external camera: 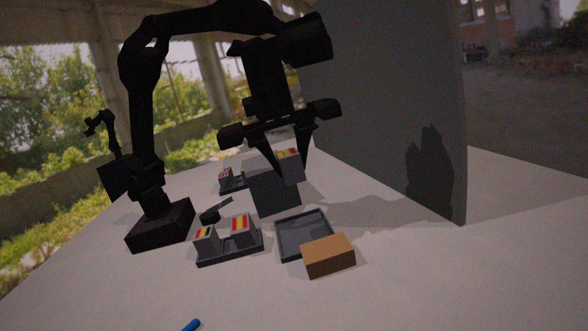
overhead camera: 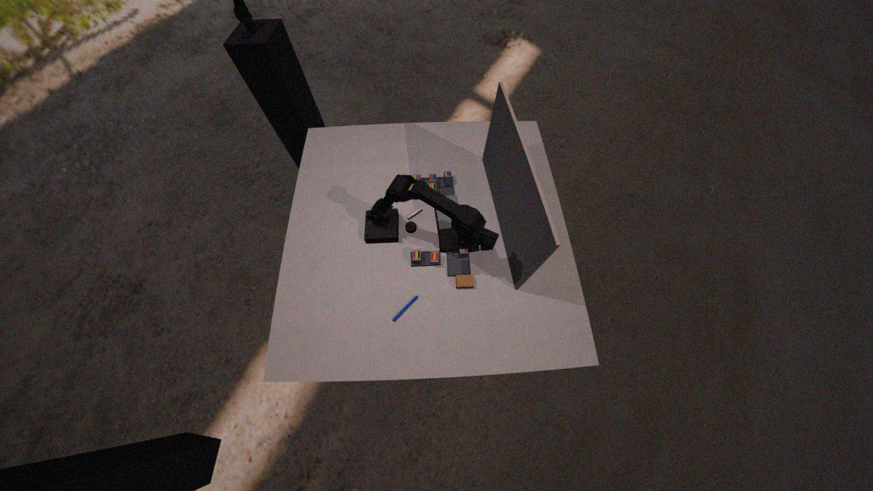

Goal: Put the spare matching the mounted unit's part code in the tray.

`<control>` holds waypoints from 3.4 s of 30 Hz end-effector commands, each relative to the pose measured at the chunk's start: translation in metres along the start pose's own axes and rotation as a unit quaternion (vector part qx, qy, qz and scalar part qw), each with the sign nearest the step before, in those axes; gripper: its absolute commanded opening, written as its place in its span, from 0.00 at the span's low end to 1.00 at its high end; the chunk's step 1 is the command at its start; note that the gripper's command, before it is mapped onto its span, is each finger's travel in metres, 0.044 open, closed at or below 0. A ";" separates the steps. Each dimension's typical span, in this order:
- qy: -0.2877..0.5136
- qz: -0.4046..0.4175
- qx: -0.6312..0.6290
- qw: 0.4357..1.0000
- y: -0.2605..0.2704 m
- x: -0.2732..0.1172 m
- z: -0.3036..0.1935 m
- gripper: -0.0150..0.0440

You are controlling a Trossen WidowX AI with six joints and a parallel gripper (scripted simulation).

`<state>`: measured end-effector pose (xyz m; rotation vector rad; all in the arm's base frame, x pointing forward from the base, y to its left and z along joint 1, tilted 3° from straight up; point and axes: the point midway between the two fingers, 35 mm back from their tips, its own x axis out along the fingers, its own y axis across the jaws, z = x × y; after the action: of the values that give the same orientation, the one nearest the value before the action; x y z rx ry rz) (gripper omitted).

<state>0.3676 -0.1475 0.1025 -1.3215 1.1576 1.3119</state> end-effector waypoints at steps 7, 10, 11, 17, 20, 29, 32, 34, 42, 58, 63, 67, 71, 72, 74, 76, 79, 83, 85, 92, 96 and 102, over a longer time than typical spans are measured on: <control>0.001 0.003 -0.001 1.000 0.001 0.010 -0.001 0.25; 0.001 0.003 -0.001 1.000 0.001 0.013 -0.001 0.25; 0.001 0.003 -0.001 1.000 0.001 0.013 -0.001 0.25; 0.001 0.003 -0.001 1.000 0.000 0.018 -0.001 0.25; 0.001 0.003 -0.001 1.000 0.000 0.021 -0.001 0.25; 0.001 0.003 -0.001 1.000 0.000 0.028 -0.001 0.25; 0.001 0.003 -0.001 1.000 0.001 0.030 -0.001 0.25; 0.001 0.003 -0.001 1.000 0.001 0.032 -0.001 0.25; 0.001 0.003 -0.001 1.000 0.001 0.038 -0.001 0.25; 0.001 0.003 -0.001 1.000 0.002 0.051 0.000 0.25; 0.001 0.003 -0.001 1.000 0.002 0.055 0.000 0.25; 0.001 0.003 -0.001 1.000 0.002 0.058 0.000 0.25; 0.001 0.003 -0.001 1.000 0.003 0.061 0.000 0.25; 0.001 0.003 -0.001 1.000 0.003 0.062 0.000 0.25; 0.001 0.003 -0.001 1.000 0.003 0.064 0.000 0.25; 0.001 0.003 -0.001 1.000 0.003 0.065 0.000 0.25; 0.001 0.003 -0.001 1.000 0.004 0.067 0.001 0.25; 0.001 0.003 -0.001 1.000 0.004 0.071 0.001 0.25; 0.001 0.003 -0.001 1.000 0.004 0.072 0.001 0.25; 0.001 0.003 -0.001 1.000 0.005 0.078 0.001 0.25; 0.001 0.003 -0.001 1.000 0.006 0.081 0.002 0.25; 0.001 0.003 -0.001 1.000 0.007 0.085 0.002 0.25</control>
<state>0.3621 -0.1475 0.0215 -1.3211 1.1579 1.3124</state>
